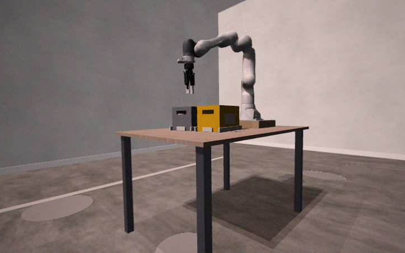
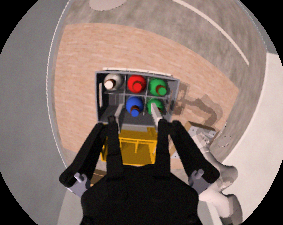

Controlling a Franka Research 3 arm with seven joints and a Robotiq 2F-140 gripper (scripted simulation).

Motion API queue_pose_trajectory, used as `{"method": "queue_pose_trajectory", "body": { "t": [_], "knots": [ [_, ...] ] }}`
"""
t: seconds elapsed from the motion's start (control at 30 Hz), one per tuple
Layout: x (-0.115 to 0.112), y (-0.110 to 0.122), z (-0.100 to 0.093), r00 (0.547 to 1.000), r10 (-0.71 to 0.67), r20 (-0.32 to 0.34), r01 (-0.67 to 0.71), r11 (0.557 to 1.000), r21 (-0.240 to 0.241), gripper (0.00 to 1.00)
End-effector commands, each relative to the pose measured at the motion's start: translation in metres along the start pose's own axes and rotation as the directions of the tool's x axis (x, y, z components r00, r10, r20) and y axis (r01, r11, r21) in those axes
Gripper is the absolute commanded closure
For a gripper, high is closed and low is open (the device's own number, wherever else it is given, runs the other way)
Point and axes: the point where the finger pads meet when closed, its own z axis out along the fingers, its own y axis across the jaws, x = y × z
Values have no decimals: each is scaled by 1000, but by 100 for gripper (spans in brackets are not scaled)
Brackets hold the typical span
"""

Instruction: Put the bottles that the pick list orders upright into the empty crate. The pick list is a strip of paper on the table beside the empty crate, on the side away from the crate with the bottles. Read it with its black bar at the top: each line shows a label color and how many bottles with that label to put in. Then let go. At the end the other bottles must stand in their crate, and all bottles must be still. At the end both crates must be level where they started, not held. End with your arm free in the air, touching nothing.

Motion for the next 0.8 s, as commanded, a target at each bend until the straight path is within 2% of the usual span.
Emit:
{"method": "queue_pose_trajectory", "body": {
  "t": [0.0,0.1,0.17,0.37,0.67,0.73,0.77],
  "knots": [
    [11,-2,16,988,-155,-13,156,988,12,62],
    [15,-1,30,979,-201,-8,201,979,6,62],
    [15,-1,30,979,-201,-8,201,979,6,62],
    [23,2,58,948,-317,-4,317,948,-3,62],
    [23,2,58,897,-442,-7,442,897,-5,62],
    [23,2,58,897,-442,-7,442,897,-5,62],
    [23,2,58,878,-478,-11,478,879,-3,62]
  ]
}}
